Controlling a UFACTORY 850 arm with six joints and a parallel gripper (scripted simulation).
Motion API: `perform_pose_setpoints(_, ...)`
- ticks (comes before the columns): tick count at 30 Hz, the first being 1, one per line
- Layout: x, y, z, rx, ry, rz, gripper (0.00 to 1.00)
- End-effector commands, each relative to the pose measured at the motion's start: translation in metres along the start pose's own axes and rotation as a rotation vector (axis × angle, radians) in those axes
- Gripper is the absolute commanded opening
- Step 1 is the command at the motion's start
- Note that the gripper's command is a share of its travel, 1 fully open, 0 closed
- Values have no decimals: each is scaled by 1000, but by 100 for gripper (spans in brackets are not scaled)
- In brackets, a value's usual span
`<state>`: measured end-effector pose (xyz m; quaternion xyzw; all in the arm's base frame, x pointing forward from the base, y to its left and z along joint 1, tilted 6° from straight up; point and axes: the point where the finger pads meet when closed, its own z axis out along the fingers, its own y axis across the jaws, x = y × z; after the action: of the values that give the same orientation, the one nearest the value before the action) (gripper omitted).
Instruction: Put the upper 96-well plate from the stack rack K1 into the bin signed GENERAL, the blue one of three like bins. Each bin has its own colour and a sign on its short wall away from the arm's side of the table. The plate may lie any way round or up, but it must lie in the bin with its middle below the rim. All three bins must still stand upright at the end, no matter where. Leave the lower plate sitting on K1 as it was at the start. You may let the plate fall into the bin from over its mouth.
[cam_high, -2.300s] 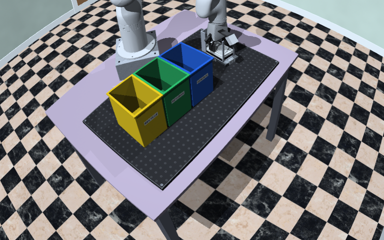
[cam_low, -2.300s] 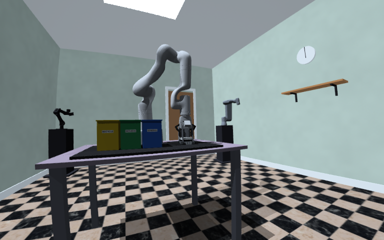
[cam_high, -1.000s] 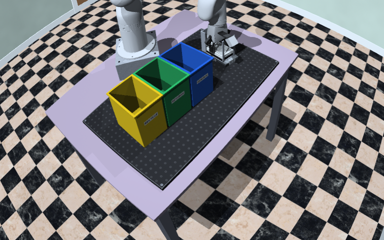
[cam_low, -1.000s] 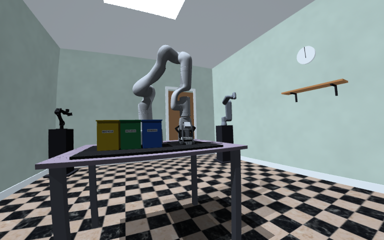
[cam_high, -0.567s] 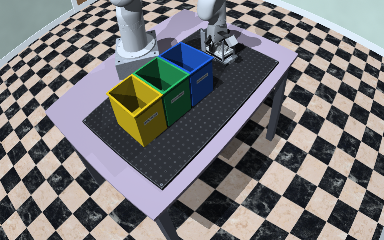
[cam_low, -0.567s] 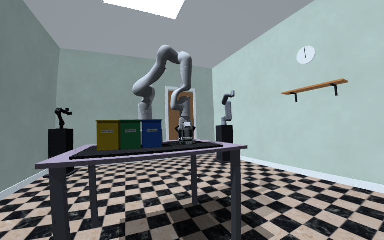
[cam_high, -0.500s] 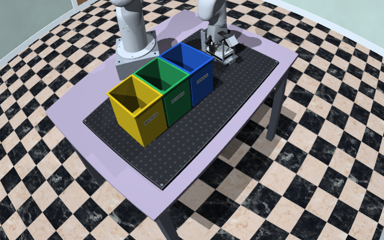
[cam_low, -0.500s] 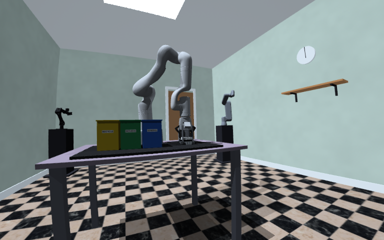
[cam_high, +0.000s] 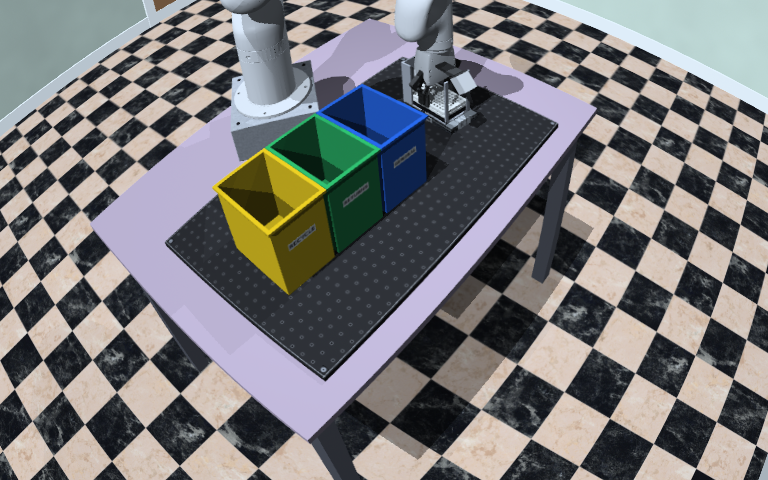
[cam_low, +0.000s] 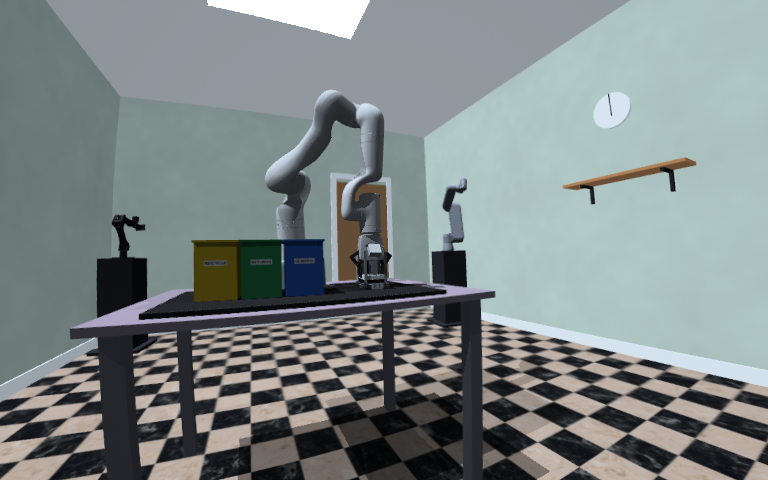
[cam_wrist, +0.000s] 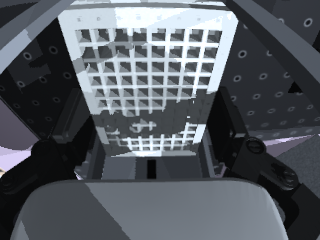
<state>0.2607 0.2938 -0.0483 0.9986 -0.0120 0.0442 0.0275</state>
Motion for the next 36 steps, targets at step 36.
perform_pose_setpoints(36,0,-1,-12,1,1,0,0)
